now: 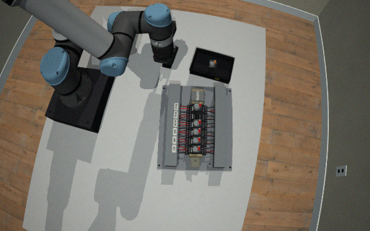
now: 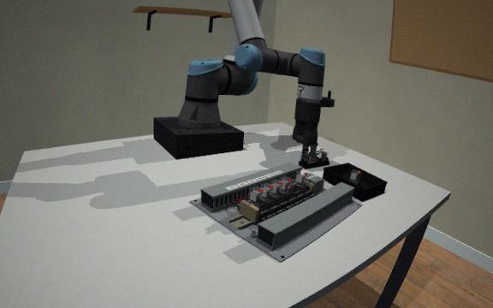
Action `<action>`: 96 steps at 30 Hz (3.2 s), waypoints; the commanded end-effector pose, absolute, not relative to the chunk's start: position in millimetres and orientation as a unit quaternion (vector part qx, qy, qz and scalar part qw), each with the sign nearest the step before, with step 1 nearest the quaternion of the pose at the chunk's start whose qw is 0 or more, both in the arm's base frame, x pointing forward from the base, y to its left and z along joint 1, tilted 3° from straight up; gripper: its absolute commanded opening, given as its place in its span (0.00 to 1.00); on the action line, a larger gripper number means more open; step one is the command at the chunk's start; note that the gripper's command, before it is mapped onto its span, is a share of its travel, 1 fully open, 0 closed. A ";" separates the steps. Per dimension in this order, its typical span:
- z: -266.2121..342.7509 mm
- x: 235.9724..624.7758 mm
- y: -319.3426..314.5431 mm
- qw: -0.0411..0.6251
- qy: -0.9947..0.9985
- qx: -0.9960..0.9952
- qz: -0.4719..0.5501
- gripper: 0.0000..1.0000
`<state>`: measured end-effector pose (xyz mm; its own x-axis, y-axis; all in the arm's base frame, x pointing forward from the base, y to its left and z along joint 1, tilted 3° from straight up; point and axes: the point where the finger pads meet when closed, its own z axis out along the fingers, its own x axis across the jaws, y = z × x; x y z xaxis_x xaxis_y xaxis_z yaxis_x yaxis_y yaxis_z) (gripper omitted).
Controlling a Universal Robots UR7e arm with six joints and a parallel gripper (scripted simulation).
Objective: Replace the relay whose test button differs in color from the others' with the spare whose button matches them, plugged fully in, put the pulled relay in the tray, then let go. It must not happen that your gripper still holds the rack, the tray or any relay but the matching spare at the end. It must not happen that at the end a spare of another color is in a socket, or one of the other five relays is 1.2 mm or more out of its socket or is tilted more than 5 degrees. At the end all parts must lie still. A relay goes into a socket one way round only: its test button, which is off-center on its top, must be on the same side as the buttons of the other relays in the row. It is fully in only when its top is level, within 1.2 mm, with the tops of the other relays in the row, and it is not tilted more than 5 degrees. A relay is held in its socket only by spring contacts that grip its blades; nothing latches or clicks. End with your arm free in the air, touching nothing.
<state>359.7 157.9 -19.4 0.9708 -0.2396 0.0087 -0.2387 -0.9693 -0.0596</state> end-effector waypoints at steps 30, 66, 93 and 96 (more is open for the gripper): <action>0.9 359.6 156.7 0.029 0.121 -0.992 -0.009 0.00; 40.0 358.8 154.6 0.029 0.121 -0.992 -0.009 0.00; 69.5 357.9 152.9 0.029 0.120 -0.992 -0.009 0.00; 72.1 357.9 152.7 0.029 0.120 -0.992 -0.009 0.00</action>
<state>357.7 152.9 69.0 0.9708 -0.2397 0.0098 -0.2387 -0.9693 -0.0598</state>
